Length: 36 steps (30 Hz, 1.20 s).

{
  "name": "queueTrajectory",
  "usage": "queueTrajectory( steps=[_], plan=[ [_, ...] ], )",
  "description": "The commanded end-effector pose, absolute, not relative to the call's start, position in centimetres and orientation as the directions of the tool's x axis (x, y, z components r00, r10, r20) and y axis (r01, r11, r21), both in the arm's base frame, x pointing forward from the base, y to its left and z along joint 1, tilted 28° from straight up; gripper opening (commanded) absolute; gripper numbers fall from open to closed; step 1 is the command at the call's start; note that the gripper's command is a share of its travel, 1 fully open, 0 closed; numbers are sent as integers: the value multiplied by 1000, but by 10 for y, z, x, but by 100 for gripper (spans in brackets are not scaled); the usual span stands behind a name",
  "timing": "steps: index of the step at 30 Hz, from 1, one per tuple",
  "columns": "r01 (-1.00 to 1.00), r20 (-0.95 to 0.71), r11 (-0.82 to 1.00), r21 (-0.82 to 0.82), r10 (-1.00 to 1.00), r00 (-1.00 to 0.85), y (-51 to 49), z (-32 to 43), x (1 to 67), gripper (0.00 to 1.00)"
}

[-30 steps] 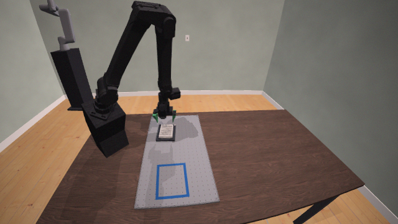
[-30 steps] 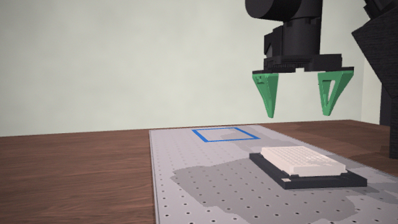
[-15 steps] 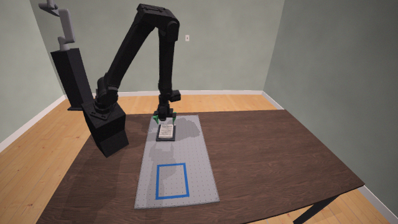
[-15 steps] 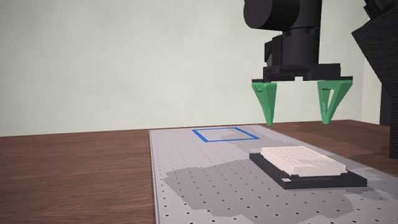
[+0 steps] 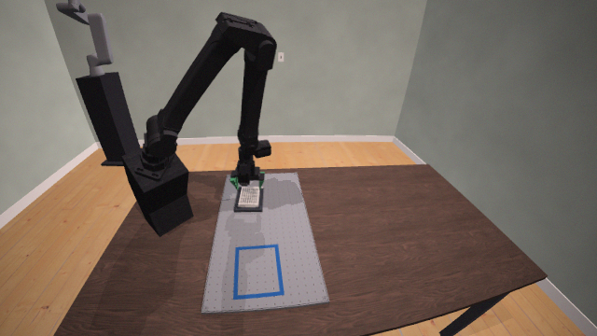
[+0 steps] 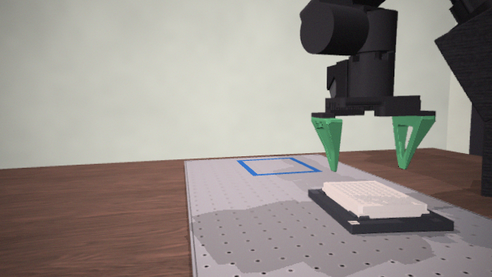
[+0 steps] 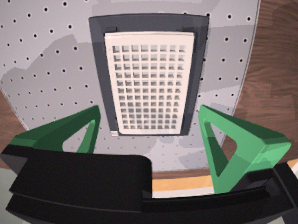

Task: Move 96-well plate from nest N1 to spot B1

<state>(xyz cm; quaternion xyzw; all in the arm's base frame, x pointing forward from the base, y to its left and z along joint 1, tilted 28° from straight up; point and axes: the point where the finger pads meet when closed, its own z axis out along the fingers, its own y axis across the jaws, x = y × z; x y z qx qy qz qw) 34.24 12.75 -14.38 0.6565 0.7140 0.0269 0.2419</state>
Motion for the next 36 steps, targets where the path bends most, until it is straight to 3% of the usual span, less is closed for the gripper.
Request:
queueTrajectory(
  steps=[1,36],
  plan=[
    [923,-311,139,360,950,-22,125,-150,349,100],
    [922,-311,144,359,950,-27,117,-180,359,100]
  ],
)
